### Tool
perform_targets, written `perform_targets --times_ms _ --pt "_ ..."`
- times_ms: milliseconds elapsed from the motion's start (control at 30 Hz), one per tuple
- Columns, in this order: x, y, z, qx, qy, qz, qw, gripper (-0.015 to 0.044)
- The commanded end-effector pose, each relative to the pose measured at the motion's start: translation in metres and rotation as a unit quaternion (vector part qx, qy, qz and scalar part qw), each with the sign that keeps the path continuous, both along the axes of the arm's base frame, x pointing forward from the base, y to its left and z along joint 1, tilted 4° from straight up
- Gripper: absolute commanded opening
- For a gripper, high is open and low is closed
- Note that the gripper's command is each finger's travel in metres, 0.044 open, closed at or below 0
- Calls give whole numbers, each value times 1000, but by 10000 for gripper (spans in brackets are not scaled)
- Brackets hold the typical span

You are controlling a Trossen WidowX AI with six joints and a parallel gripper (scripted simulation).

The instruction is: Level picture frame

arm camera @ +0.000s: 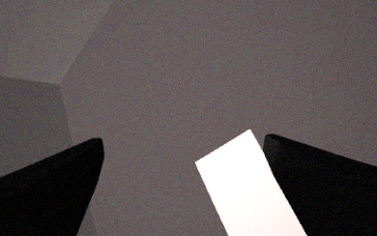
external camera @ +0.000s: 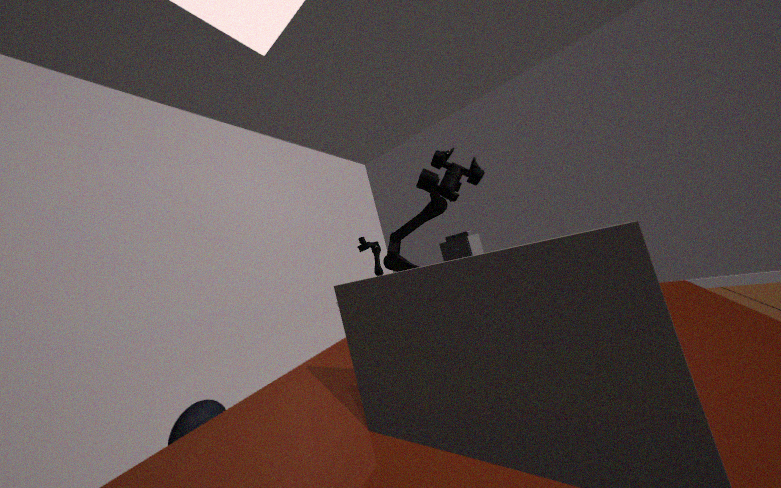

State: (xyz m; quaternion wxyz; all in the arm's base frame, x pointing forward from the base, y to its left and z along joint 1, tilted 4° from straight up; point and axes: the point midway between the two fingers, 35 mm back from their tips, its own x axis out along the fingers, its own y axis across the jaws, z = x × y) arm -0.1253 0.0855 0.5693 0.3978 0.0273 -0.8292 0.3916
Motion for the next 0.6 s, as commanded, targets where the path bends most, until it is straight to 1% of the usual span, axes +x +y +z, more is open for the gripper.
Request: perform_targets --times_ms 0,33,133,167,267,300,400,567 --pt "1 2 -1 -8 5 1 1000 374" --pt "2 10 -3 -33 19 4 999 347" --pt "17 50 -20 -164 115 21 980 269" --pt "24 64 -27 -204 153 27 966 260" --pt "49 100 -51 -302 278 48 910 260" --pt "58 109 -59 -324 317 56 890 260" --pt "76 126 -77 -357 397 73 842 260" --pt "107 145 -106 -379 521 105 758 260"
